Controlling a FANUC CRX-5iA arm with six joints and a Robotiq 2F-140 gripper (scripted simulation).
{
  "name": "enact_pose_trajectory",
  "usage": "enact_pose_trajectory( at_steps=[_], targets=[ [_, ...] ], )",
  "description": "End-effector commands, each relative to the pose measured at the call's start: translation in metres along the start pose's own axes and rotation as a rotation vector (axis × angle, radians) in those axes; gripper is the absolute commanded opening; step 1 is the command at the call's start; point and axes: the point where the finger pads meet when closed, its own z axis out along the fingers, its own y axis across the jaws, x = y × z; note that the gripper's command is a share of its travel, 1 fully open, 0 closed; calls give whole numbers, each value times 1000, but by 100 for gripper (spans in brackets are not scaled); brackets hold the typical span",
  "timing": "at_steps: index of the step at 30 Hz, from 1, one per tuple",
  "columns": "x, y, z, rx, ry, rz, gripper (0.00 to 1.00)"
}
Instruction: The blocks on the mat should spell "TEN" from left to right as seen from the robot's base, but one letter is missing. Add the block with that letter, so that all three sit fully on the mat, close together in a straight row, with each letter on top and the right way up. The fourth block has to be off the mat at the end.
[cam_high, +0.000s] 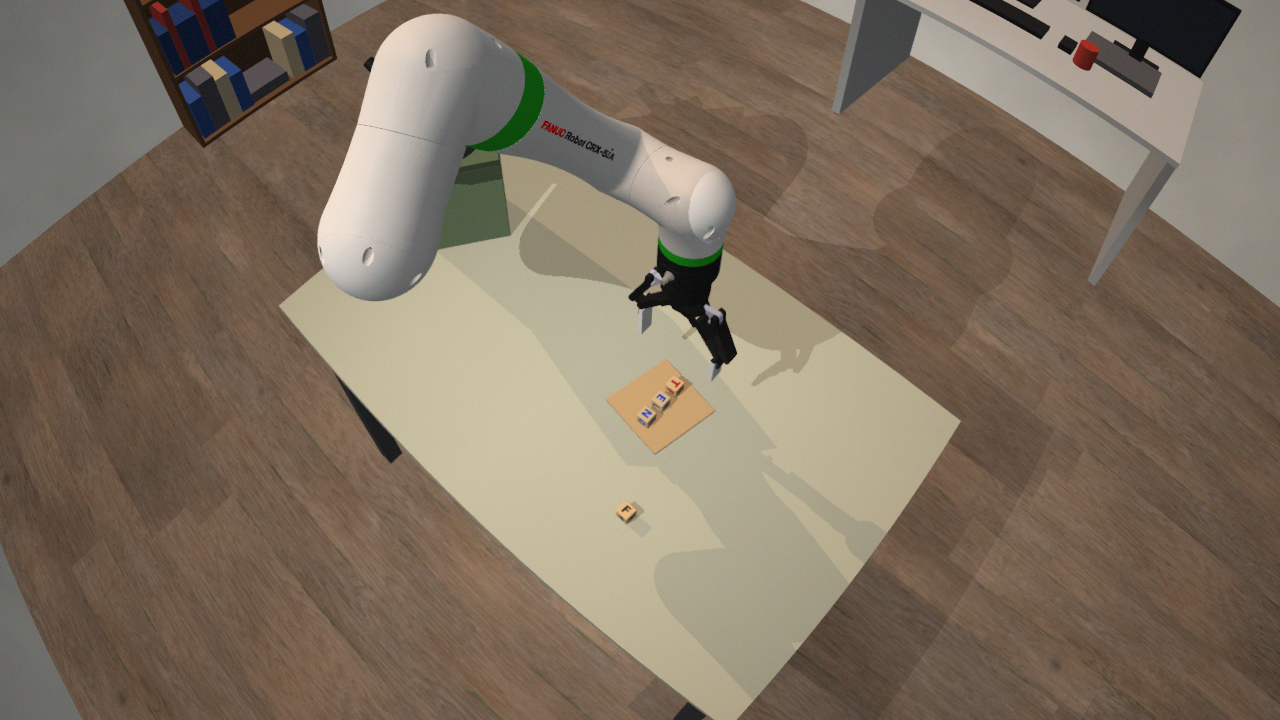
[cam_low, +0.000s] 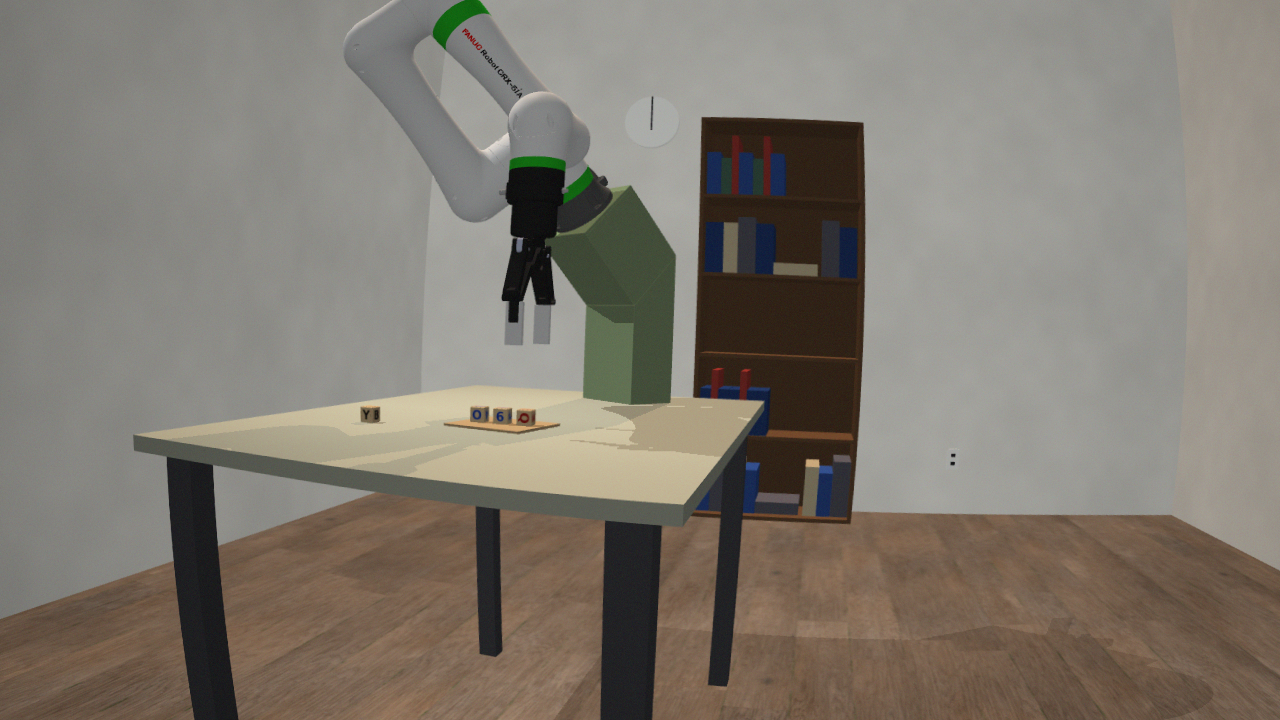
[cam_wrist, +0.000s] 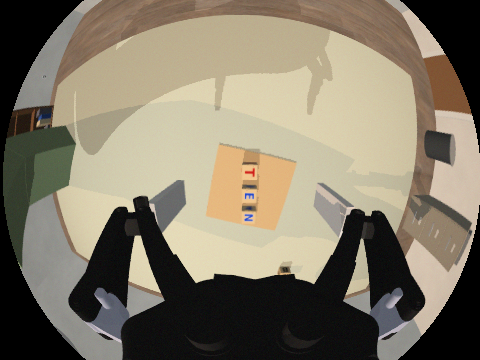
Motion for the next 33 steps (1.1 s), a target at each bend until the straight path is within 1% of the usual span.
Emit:
enact_pose_trajectory(
  at_steps=[1, 9, 11, 15, 33],
  targets=[
    [0, 0, -12, 1, 0, 0, 100],
    [0, 0, -46, 1, 0, 0, 100],
    [0, 0, -46, 1, 0, 0, 100],
    [0, 0, -55, 1, 0, 0, 100],
    [0, 0, -58, 1, 0, 0, 100]
  ],
)
